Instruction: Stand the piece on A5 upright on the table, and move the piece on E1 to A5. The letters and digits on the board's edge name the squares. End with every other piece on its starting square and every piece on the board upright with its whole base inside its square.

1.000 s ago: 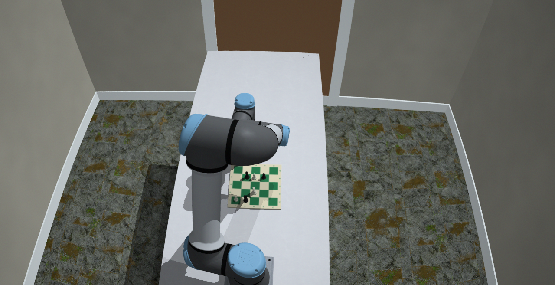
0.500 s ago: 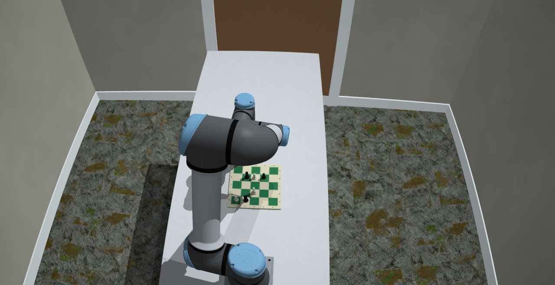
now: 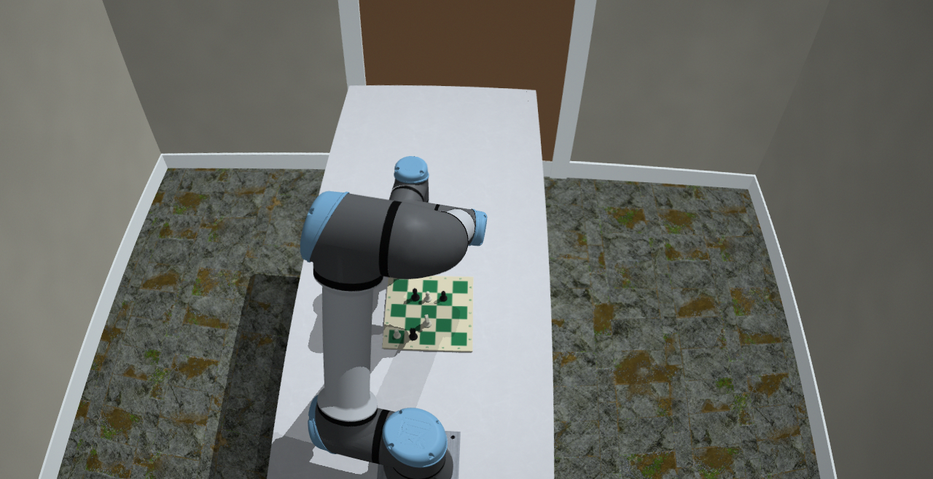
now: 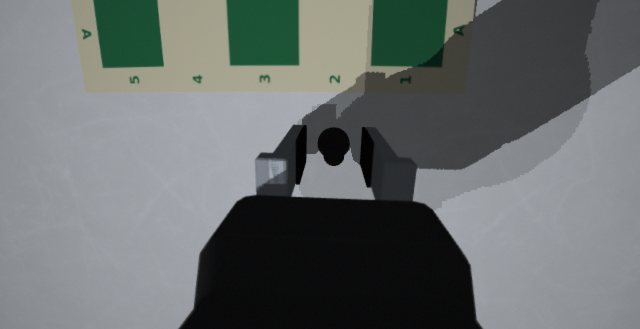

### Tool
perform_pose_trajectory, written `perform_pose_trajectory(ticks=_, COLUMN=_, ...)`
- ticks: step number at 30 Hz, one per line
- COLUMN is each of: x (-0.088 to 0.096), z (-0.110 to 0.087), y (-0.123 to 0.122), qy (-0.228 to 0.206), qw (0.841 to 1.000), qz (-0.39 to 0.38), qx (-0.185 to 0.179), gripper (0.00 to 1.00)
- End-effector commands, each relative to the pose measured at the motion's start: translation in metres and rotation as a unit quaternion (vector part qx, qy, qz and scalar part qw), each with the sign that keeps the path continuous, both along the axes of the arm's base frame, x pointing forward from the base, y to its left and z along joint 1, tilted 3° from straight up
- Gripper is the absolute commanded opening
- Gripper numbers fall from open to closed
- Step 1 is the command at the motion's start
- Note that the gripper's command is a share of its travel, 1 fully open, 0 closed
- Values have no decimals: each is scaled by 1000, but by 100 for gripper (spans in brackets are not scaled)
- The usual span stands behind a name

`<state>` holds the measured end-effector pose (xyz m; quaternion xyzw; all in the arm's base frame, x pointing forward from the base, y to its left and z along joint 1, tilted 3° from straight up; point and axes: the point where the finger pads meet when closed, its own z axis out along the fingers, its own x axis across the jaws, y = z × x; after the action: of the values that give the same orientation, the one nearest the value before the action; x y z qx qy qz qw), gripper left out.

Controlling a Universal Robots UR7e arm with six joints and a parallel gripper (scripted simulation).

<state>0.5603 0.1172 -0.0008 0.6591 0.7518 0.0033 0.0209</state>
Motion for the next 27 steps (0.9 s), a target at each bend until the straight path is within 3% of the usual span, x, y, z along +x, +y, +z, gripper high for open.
perform_pose_trajectory(ticks=1, x=0, z=1, y=0, qy=-1, qw=1000, qz=0, qx=0, gripper=68)
perform_pose_trajectory(ticks=12, x=0, z=15, y=0, qy=-1, qw=1000, qz=0, qx=0, gripper=68)
perform_pose_trajectory(ticks=27, x=-3, z=85, y=2, qy=-1, qw=1000, qz=0, qx=0, gripper=68)
